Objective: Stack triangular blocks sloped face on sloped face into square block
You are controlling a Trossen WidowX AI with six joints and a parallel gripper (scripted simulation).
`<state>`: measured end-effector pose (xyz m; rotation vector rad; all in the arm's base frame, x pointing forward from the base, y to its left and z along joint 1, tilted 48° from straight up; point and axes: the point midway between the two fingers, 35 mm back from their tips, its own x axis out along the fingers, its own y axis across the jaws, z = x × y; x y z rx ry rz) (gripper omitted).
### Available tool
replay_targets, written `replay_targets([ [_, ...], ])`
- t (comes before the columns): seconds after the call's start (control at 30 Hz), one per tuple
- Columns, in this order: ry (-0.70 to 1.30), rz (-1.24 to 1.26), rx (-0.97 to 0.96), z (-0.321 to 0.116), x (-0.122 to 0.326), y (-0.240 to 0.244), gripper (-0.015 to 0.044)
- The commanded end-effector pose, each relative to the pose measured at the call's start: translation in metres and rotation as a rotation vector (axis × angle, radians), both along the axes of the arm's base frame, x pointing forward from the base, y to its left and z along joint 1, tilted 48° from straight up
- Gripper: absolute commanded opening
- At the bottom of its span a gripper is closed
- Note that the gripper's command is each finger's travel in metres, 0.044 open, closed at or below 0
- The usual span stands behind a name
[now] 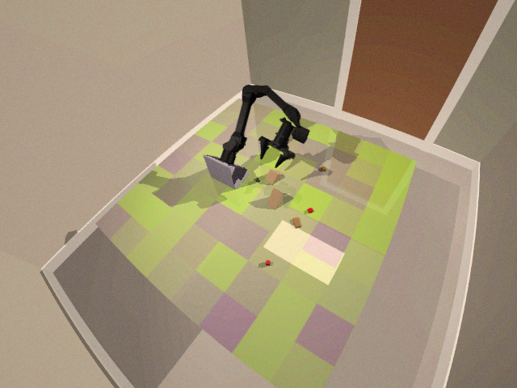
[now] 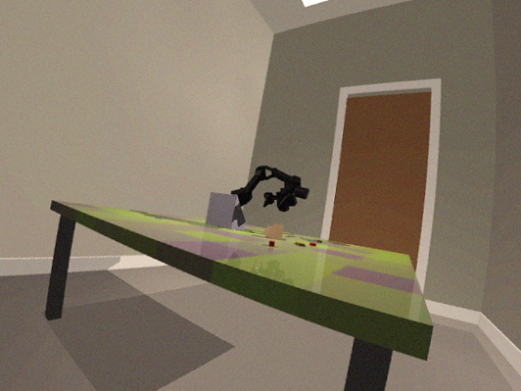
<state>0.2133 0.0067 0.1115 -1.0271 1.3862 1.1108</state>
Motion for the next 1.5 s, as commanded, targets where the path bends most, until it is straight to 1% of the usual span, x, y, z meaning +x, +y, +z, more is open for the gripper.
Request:
replay_targets([
  [0.0,-0.003,-0.002,0.008,0.004,0.005,0.009,0.044],
  [0.13,-0.01,-0.008,0.065,0.03,0.023,0.067,0.044],
  [0.23,-0.003,-0.01,0.099,0.045,0.026,0.105,0.044],
  [0.43,-0.002,-0.011,0.102,0.042,0.026,0.108,0.044],
  [0.9,0.002,-0.011,0.101,-0.05,0.015,0.117,0.044],
  [1.3,0.002,-0.011,0.101,-0.055,0.015,0.116,0.044],
  [1.47,-0.001,-0.009,0.097,-0.053,0.016,0.115,0.0309],
])
